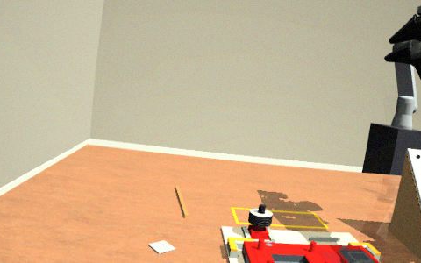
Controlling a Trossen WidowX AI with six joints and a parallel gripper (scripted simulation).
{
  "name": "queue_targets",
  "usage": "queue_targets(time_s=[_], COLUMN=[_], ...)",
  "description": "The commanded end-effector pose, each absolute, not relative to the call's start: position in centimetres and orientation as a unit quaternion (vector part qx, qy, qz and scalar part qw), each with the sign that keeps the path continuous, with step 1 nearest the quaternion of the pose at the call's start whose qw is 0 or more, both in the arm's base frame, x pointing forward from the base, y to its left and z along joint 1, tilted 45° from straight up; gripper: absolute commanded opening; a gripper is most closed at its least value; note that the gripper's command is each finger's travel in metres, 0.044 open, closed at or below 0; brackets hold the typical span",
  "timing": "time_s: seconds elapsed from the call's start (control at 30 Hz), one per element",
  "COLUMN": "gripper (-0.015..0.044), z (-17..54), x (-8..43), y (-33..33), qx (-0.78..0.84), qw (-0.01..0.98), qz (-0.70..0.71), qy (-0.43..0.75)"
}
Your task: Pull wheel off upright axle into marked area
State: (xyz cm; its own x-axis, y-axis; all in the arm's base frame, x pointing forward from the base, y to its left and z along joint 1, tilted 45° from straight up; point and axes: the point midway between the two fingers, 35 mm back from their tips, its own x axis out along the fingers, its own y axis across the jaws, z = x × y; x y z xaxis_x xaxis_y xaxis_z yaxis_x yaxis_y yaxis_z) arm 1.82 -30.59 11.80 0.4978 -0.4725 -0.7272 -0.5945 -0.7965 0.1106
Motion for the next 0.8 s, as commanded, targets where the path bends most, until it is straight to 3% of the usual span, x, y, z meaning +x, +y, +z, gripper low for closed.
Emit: queue_targets(time_s=[0.0, 0.37, 0.77], gripper=[0.03, 0.03, 0.03], z=[11.4, 9.1, 5.9], x=[7.0, 21.2, 32.9], y=[-30.9, -27.0, -15.7], qx=[-0.89, -0.886, -0.766], qw=[0.024, -0.14, -0.271], qz=[0.414, 0.411, 0.303], qy=[0.187, -0.163, -0.498])
